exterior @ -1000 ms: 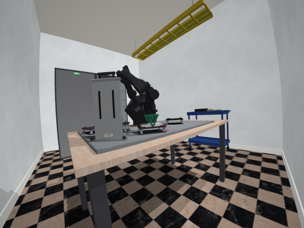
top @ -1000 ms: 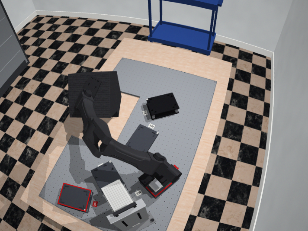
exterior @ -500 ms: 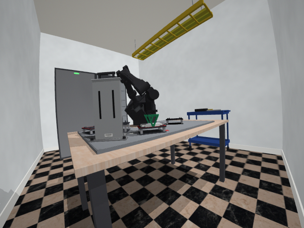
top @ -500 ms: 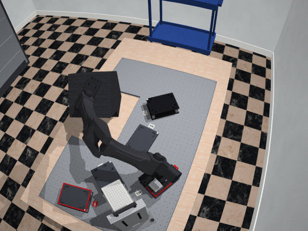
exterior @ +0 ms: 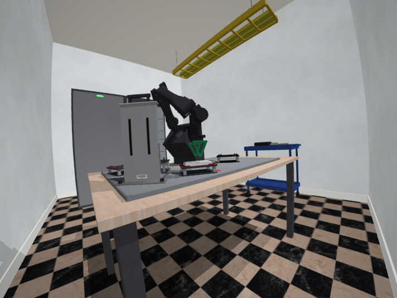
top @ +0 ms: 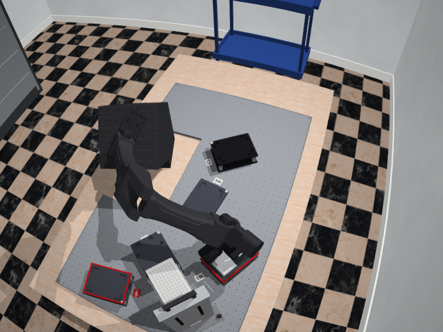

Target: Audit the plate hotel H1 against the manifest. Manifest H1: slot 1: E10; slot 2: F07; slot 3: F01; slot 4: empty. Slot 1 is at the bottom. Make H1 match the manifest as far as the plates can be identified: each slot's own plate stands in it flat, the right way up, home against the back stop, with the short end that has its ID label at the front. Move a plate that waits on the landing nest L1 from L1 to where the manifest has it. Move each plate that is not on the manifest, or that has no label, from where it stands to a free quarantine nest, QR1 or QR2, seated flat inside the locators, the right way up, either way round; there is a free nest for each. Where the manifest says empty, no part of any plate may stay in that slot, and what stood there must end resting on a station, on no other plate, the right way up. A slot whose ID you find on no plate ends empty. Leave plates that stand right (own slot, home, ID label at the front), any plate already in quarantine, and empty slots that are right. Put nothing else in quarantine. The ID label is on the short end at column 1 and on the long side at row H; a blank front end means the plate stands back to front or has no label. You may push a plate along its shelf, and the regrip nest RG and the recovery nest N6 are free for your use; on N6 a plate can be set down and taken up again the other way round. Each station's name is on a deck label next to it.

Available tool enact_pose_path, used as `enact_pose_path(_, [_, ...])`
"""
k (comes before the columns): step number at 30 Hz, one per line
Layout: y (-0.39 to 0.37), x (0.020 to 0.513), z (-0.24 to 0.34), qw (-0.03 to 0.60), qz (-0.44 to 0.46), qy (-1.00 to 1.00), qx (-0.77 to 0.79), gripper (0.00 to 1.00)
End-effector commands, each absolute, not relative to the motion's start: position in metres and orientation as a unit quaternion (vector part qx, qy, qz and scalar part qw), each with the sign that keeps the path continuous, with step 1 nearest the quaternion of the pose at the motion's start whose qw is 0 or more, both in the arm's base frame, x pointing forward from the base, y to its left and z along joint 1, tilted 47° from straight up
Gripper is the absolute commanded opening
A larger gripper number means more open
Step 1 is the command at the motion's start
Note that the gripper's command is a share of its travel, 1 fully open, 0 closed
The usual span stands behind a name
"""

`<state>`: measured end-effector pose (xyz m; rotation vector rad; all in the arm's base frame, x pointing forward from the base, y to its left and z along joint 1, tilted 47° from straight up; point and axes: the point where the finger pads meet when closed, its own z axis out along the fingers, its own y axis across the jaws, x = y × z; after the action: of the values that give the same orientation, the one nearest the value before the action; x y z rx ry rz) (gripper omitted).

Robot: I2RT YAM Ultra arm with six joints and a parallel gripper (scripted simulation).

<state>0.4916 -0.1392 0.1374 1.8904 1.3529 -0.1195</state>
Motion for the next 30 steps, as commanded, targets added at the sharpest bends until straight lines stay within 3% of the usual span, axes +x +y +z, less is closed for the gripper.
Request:
enact_pose_path(1, [-0.121,0.487,0.167,0.408,-0.039,0.529,0.743,1.0])
enact_pose_path(30, [-0.115,0.48,0.163,0.398,-0.05,0.534,0.744,1.0])
